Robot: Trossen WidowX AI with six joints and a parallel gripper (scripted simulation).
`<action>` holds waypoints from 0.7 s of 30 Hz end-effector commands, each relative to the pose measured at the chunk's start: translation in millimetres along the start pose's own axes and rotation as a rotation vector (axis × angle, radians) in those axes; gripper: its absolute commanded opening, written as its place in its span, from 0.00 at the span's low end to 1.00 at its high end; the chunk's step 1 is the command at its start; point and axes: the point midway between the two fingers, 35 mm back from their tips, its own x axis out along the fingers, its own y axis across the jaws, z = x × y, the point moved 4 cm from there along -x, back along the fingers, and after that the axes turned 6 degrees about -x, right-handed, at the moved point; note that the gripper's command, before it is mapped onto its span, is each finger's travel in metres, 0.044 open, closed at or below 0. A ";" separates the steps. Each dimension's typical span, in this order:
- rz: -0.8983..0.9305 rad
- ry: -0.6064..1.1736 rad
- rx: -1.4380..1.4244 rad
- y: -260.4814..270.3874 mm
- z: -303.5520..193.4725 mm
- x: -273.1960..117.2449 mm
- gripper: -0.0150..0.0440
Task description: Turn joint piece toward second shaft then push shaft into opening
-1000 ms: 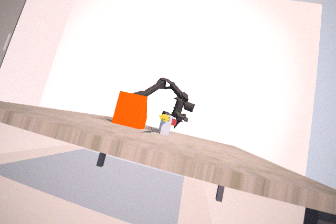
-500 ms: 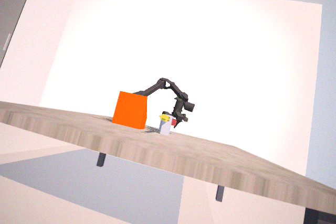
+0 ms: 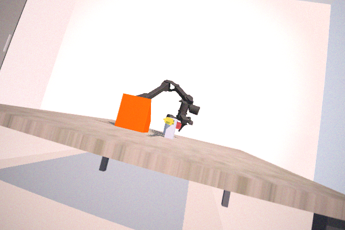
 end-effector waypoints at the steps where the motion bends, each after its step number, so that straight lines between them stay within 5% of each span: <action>1: 0.000 0.000 0.000 0.0 0.0 0.0 0.37; 4: 0.000 0.000 0.000 0.0 0.0 0.0 0.25; 21: 0.026 -0.102 0.177 -9.2 -5.8 -4.4 0.25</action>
